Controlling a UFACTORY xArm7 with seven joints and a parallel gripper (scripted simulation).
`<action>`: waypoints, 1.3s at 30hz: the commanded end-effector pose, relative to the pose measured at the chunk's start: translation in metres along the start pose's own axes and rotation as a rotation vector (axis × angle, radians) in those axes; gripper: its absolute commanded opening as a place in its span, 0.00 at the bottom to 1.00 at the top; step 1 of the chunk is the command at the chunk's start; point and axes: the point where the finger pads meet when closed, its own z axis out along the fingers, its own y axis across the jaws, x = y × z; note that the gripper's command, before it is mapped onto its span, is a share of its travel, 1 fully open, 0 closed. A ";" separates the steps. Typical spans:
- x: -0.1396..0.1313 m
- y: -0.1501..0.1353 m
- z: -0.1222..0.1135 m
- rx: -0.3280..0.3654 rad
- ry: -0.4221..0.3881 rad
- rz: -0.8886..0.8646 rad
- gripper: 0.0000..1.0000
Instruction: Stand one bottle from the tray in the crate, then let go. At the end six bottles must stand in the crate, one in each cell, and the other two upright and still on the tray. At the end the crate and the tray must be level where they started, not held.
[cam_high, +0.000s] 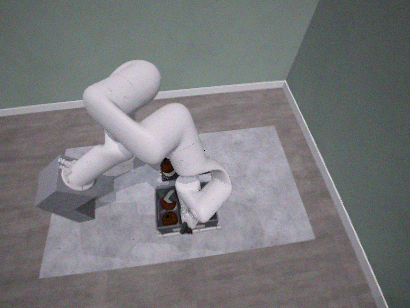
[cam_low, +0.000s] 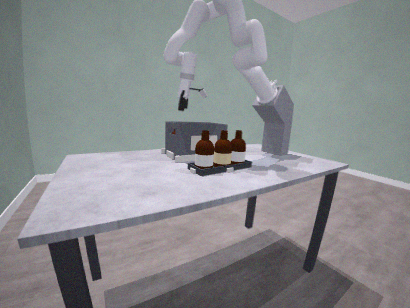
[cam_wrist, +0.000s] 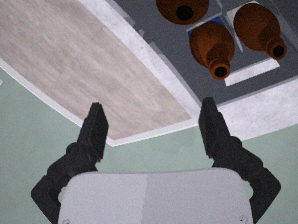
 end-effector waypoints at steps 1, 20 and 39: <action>0.037 0.013 -0.002 -0.096 0.087 0.099 1.00; 0.060 0.025 -0.005 -0.155 0.145 0.161 0.00; 0.060 0.025 -0.005 -0.155 0.145 0.161 0.00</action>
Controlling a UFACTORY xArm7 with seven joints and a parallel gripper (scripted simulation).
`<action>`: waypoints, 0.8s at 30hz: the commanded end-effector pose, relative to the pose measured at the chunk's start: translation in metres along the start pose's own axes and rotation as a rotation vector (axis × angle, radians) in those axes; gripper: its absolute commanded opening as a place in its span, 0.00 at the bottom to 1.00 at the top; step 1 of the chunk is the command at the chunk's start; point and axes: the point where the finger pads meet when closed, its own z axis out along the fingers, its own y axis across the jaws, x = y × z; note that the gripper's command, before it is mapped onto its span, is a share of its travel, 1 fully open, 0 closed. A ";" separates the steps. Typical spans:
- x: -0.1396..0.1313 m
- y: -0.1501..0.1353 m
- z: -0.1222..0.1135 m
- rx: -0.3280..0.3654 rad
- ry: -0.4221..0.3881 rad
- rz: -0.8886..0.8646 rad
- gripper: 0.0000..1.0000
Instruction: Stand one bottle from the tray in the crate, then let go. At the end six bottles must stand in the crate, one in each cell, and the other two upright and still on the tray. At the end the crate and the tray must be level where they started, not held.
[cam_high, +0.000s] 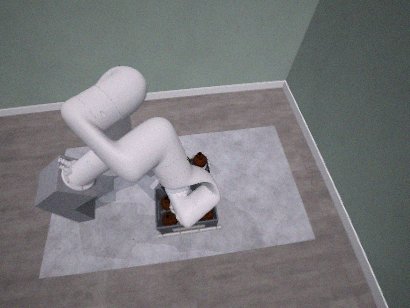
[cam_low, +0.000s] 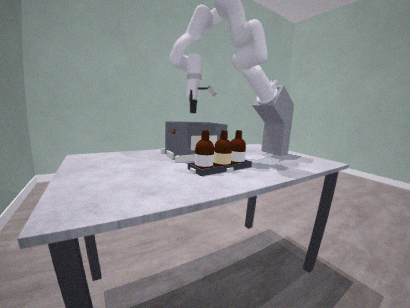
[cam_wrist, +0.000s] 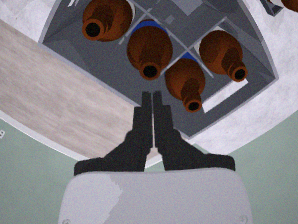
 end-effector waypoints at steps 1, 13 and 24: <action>-0.001 0.000 0.000 0.000 -0.002 0.001 0.00; -0.001 0.001 -0.001 -0.001 -0.002 0.001 0.00; 0.007 0.080 -0.013 -0.094 -0.020 0.007 0.00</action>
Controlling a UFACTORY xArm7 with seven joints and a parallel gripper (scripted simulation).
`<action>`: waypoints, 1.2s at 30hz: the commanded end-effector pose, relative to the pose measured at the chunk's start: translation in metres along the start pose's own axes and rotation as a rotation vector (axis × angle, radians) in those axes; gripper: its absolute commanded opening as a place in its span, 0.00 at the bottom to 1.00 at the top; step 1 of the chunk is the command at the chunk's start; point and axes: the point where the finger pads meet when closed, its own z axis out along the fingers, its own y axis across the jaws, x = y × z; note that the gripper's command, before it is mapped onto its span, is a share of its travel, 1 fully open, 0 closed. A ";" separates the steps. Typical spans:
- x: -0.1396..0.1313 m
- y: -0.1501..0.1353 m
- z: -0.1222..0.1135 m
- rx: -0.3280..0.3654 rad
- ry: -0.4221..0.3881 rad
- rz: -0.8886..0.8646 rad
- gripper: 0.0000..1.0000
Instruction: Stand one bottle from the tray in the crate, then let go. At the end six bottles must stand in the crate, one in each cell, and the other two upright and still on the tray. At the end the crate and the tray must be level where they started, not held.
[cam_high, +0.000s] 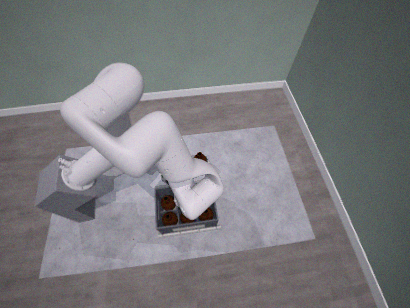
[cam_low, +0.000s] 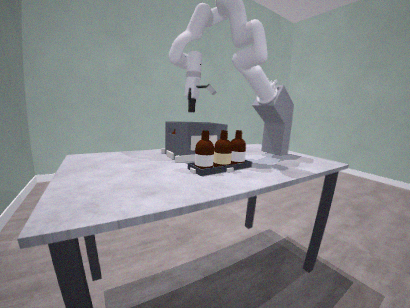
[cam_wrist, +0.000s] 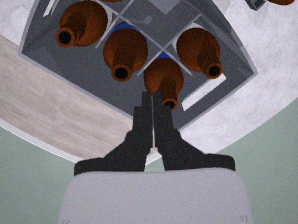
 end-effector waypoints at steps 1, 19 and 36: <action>0.010 0.064 -0.009 -0.066 -0.014 0.002 0.00; 0.173 0.181 0.002 0.007 0.008 -0.057 0.00; 0.202 0.180 0.013 0.043 0.006 -0.059 0.65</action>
